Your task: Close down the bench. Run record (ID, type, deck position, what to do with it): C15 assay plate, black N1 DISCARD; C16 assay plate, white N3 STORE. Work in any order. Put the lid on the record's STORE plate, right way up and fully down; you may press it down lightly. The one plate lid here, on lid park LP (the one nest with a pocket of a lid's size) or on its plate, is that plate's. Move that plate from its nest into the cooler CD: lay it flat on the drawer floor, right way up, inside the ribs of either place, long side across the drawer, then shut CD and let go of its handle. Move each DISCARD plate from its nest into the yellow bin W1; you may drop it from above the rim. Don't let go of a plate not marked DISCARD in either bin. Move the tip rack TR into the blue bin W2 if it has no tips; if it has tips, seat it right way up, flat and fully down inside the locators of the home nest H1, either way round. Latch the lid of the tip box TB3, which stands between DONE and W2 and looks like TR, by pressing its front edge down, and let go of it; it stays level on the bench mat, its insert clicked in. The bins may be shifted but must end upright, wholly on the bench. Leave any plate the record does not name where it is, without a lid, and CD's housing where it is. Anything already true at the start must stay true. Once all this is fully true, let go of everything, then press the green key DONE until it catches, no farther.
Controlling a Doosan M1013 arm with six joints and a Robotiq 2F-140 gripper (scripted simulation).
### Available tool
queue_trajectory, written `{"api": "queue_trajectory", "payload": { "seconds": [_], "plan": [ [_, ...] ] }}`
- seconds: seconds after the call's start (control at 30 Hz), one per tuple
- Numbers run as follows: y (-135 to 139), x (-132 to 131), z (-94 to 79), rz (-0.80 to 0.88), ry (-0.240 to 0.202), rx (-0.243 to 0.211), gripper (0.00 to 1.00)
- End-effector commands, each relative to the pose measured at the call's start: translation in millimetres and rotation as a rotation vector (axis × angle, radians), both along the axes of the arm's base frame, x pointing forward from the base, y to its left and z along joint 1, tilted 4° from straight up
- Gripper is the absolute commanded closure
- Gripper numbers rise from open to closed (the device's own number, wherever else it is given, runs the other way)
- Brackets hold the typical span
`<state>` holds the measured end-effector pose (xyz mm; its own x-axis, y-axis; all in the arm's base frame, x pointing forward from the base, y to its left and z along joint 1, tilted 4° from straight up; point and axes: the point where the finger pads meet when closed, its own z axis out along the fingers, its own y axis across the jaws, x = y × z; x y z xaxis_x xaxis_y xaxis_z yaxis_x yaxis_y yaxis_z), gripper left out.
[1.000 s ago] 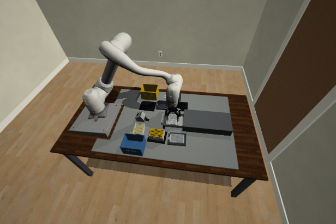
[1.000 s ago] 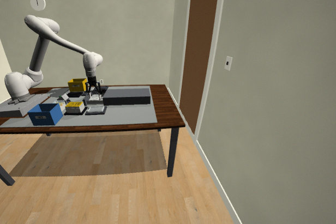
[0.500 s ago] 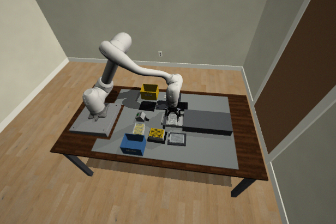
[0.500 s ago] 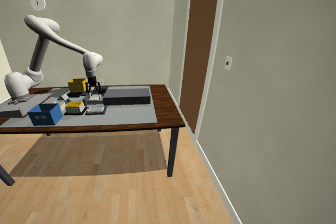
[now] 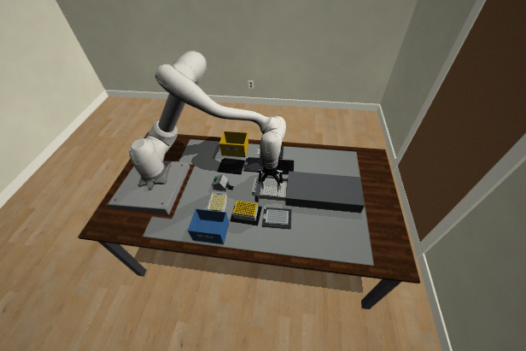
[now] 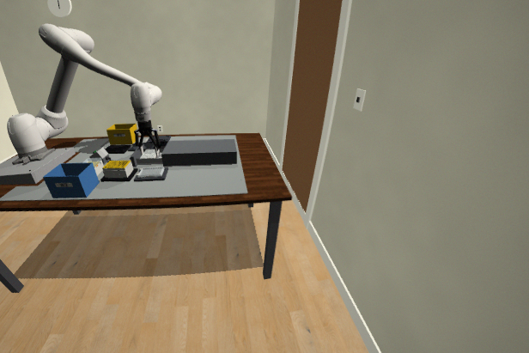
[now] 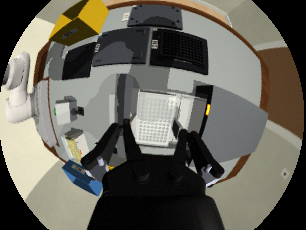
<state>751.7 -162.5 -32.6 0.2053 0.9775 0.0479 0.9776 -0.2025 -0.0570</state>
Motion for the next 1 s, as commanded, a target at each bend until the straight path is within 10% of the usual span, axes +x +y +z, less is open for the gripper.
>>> {"api": "queue_trajectory", "payload": {
  "seconds": [0.0, 0.97],
  "plan": [
    [0.0, 0.0, -0.2, 0.000, 0.000, 0.000, 1.00],
    [0.6, -0.4, -9.1, 0.000, 0.000, 0.000, 1.00]
  ]
}}
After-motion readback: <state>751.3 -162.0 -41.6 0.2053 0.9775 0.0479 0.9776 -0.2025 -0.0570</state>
